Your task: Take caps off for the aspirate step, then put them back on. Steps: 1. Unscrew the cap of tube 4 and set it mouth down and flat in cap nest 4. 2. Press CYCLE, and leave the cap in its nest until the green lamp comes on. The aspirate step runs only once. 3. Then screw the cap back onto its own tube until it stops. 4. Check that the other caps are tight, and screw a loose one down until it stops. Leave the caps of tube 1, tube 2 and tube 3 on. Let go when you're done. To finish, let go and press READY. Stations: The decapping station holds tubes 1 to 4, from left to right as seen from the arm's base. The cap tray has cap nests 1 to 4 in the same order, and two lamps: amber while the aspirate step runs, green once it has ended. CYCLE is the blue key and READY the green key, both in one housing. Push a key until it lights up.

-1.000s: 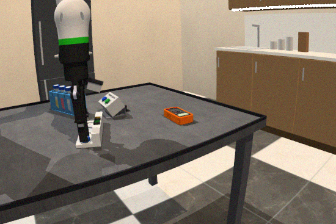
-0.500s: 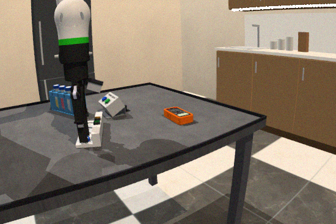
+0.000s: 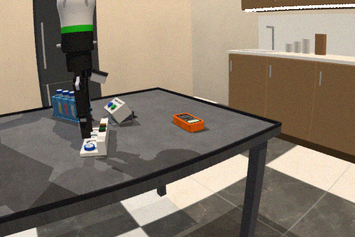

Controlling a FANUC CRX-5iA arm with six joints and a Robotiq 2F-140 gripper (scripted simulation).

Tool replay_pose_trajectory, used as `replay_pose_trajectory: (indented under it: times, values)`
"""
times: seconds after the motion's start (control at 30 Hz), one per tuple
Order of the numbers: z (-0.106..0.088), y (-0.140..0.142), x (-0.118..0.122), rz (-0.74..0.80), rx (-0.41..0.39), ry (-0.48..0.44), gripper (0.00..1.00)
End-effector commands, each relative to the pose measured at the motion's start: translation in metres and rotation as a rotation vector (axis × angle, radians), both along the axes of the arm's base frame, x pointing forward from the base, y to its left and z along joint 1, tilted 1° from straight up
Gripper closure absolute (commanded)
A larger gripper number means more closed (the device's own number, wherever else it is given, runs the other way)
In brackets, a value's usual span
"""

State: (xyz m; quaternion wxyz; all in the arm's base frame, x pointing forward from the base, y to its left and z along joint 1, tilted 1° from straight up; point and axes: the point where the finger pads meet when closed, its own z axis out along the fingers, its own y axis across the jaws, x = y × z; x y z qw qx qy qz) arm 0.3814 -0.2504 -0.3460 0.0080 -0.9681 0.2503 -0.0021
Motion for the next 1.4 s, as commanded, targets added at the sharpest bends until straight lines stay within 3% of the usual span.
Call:
replay_pose_trajectory:
  times: [0.0, 0.33, 0.4, 0.63, 0.73, 0.77, 0.87, 0.97, 1.03, 1.37]
  values:
    - [0.016, -0.001, 0.001, 0.000, -0.001, -0.001, 0.64]
    - [0.066, -0.001, 0.000, 0.000, -0.001, -0.001, 0.64]
    - [0.066, -0.001, 0.000, 0.000, -0.001, -0.001, 0.64]
    - [0.099, -0.002, 0.000, 0.000, -0.001, -0.001, 0.64]
    - [0.099, -0.002, 0.000, 0.000, -0.001, -0.001, 0.64]
    - [0.097, 0.005, 0.005, -0.083, 0.000, 0.000, 0.90]
    - [0.094, 0.023, 0.020, -0.302, 0.002, 0.003, 0.90]
    - [0.093, 0.025, 0.022, -0.328, 0.002, 0.003, 0.90]
    - [0.091, 0.038, 0.032, -0.508, 0.004, 0.006, 0.90]
    - [0.083, 0.076, 0.064, -0.999, 0.013, 0.012, 0.90]
